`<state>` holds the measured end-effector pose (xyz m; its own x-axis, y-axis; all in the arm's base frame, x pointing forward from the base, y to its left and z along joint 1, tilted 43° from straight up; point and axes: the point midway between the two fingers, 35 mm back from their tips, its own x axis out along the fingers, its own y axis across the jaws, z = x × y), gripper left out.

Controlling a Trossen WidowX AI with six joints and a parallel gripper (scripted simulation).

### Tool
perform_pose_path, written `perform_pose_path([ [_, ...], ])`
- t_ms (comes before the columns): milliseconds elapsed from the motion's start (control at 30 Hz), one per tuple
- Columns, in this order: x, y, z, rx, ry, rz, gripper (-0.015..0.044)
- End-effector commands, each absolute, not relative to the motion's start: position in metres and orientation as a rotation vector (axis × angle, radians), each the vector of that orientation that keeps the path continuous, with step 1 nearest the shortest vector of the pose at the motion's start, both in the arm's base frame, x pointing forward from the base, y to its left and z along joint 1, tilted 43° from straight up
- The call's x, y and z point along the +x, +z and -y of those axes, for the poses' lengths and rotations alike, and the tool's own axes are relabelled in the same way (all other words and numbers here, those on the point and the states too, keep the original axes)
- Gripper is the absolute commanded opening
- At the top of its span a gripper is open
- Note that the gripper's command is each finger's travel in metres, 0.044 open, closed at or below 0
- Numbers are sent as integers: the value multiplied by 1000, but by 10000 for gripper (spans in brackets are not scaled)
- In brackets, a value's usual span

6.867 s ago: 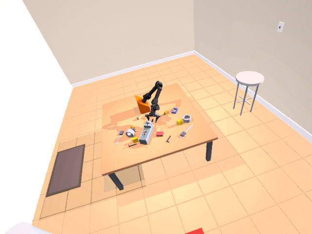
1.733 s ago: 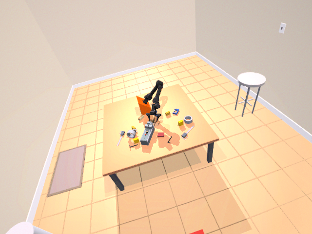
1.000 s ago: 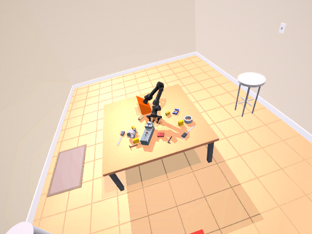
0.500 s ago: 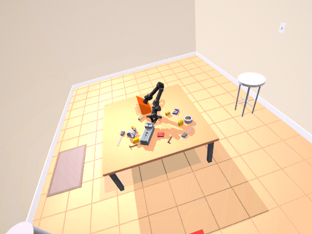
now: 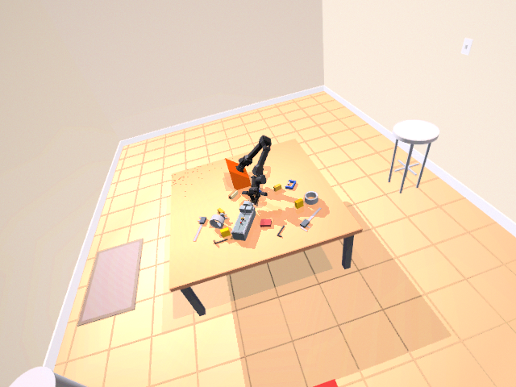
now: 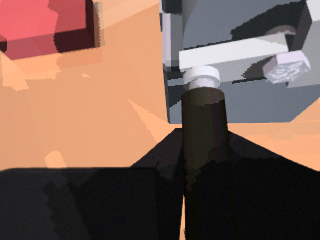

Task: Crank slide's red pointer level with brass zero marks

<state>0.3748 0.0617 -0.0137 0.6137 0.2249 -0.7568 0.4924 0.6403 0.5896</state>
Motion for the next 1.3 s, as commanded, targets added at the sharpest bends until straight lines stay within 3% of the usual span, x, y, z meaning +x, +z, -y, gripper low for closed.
perform_pose_path([
  [0, 374, -16, -63, 894, -182, -926, 0],
  [1267, 364, -46, -65, 894, -182, -927, 0],
])
